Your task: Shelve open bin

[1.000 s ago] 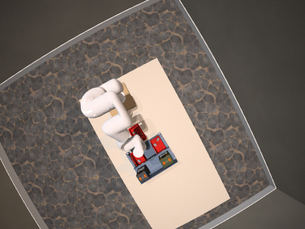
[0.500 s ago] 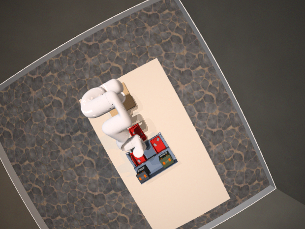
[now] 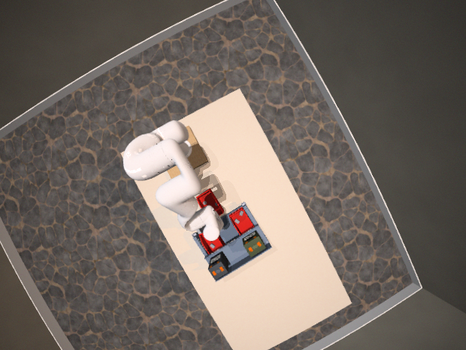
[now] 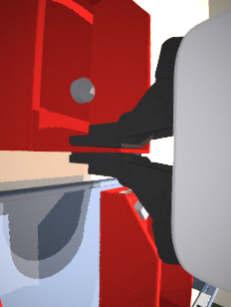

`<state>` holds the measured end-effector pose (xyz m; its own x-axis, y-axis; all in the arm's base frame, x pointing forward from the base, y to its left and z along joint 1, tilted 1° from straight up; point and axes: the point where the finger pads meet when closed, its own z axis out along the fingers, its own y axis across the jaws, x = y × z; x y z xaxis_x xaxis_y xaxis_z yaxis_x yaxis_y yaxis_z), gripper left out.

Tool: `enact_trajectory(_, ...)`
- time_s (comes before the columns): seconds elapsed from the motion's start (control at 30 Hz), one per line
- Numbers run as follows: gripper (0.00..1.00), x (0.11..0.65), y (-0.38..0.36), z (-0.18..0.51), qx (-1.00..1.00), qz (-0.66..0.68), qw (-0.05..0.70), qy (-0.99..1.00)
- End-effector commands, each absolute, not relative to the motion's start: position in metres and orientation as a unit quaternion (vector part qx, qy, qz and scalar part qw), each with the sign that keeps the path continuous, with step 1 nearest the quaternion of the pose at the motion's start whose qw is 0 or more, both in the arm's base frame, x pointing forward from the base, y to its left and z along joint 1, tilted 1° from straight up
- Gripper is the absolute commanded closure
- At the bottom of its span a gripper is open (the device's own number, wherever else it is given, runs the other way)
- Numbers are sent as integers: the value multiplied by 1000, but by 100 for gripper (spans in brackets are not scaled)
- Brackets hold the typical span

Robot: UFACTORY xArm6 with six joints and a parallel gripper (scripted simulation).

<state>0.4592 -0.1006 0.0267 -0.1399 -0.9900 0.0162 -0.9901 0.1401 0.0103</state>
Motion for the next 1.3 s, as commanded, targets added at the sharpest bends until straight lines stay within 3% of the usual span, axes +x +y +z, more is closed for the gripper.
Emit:
enact_trajectory(0.0, 100, 461, -101, 28, 656, 3, 8, -755)
enact_trajectory(1.27, 100, 461, -101, 48, 656, 3, 8, -755)
